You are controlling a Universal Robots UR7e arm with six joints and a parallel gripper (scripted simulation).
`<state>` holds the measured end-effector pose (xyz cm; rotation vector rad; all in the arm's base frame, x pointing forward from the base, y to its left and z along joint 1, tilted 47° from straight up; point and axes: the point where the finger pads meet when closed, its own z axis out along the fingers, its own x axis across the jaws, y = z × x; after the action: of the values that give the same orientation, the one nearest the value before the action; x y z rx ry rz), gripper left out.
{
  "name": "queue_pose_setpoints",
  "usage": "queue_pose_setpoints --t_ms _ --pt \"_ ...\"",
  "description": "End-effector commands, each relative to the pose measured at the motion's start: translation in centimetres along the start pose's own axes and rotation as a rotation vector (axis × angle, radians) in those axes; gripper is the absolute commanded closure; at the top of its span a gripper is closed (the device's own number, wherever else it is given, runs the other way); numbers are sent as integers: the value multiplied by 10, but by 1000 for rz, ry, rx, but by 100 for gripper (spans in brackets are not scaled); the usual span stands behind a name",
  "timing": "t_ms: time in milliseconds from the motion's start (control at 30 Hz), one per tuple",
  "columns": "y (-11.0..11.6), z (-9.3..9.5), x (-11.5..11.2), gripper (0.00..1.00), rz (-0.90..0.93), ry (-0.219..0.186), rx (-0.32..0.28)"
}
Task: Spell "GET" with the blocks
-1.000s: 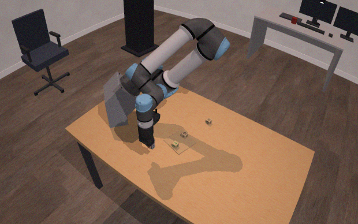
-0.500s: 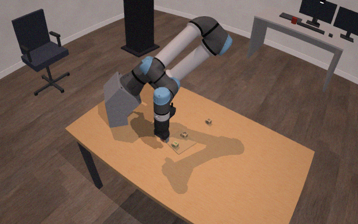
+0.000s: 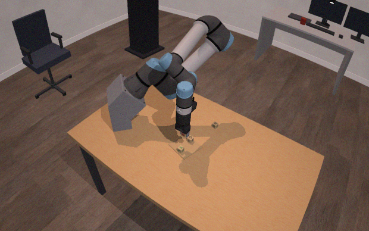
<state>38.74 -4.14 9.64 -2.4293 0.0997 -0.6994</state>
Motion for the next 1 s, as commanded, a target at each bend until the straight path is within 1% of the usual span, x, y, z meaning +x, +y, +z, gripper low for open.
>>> queue_pose_setpoints --t_ms 0,133,700,967 --pt "-10 0 1 43 2 1 0" --pt "-13 1 1 43 2 2 1" --pt "-13 1 1 43 2 2 1" --pt "-13 10 1 43 2 1 0"
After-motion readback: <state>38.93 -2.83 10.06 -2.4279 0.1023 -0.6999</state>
